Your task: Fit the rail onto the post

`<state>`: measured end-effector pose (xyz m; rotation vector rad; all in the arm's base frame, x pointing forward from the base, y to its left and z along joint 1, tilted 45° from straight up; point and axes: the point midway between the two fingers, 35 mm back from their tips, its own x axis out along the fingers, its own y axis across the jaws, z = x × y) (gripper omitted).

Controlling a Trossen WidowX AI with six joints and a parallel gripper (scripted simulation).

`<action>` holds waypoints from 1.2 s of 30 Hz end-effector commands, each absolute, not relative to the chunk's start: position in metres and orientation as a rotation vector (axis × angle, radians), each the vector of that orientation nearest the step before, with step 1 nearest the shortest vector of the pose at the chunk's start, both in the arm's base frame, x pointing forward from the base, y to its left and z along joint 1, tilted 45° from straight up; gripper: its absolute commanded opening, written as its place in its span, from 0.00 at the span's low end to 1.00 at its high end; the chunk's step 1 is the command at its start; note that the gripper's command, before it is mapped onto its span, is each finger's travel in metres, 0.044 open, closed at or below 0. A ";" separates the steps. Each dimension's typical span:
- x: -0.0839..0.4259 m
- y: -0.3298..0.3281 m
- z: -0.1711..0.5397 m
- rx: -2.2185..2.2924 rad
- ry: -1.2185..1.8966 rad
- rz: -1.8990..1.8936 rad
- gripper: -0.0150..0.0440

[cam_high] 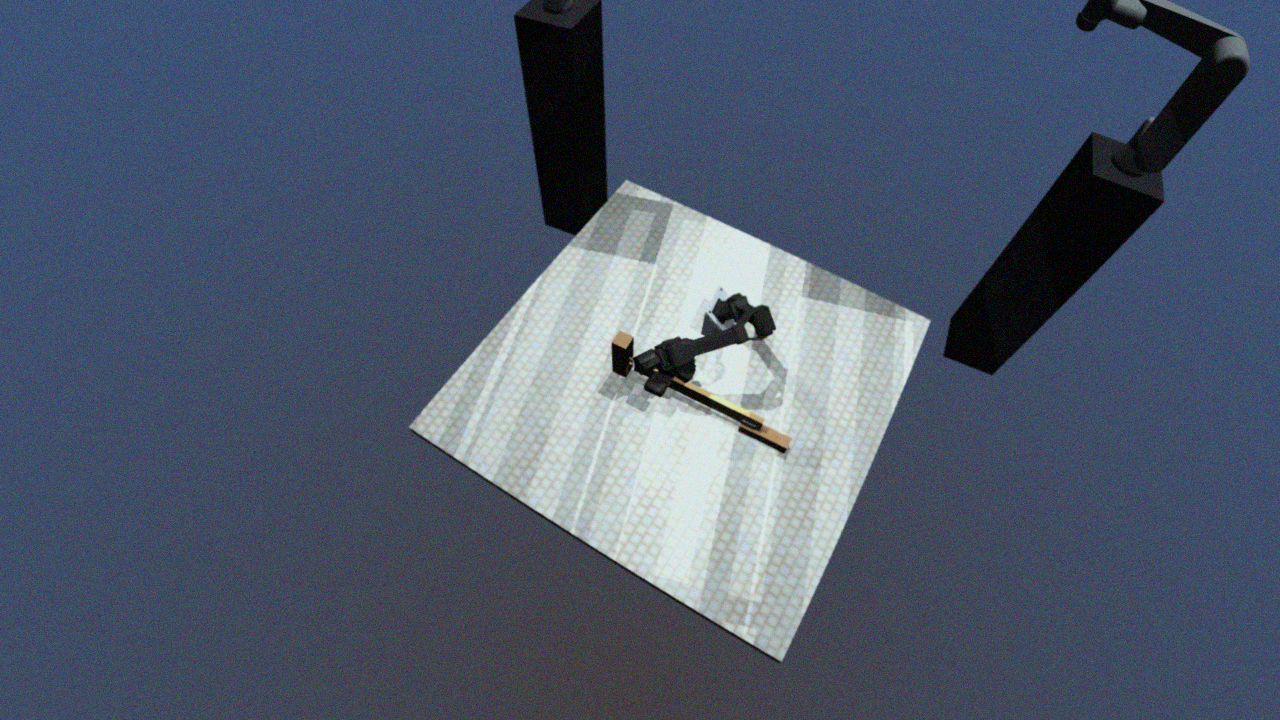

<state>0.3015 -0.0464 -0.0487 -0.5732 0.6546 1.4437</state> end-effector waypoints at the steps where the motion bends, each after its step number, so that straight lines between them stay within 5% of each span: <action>1: 0.303 -0.052 -0.048 -0.581 0.651 1.432 0.25; 36: 0.303 -0.058 -0.055 -0.581 0.651 1.431 0.25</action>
